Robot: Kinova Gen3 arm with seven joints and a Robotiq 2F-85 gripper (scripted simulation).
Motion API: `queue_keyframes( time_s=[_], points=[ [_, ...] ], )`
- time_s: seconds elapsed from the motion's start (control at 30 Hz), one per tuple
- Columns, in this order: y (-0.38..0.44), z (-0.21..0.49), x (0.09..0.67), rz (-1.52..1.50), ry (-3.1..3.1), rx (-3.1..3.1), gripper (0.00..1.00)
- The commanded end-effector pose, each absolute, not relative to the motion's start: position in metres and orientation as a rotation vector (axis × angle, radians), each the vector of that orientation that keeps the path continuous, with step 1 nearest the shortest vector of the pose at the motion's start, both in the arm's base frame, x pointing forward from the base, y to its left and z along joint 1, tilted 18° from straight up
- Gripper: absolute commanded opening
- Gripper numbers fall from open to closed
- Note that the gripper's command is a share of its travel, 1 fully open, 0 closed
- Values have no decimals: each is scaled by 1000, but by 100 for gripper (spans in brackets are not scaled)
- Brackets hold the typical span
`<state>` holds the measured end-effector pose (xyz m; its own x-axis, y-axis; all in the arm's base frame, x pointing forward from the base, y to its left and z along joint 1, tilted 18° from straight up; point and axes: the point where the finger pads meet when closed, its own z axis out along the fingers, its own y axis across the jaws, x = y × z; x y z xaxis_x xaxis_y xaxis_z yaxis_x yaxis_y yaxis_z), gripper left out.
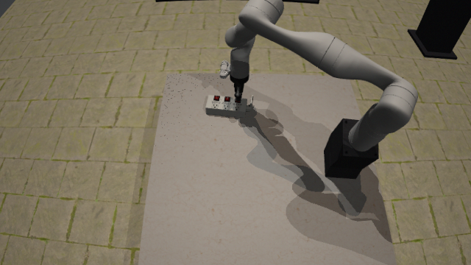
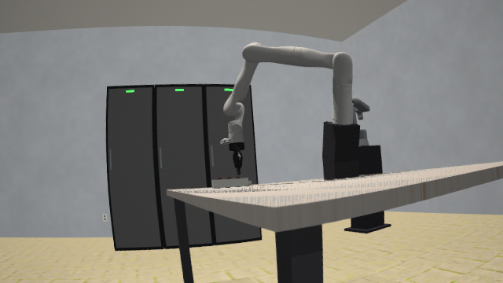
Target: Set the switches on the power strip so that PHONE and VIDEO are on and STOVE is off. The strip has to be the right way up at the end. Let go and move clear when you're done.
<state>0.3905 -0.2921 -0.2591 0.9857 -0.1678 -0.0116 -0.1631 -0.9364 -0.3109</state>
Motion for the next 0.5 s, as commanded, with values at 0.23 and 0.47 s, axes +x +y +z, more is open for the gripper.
queue_keyframes(
  time_s=[0.23,0.47],
  points=[
    [-294,-259,399,-34,258,-2818,0],
    [-295,-259,400,-35,252,-2818,0]
  ],
)
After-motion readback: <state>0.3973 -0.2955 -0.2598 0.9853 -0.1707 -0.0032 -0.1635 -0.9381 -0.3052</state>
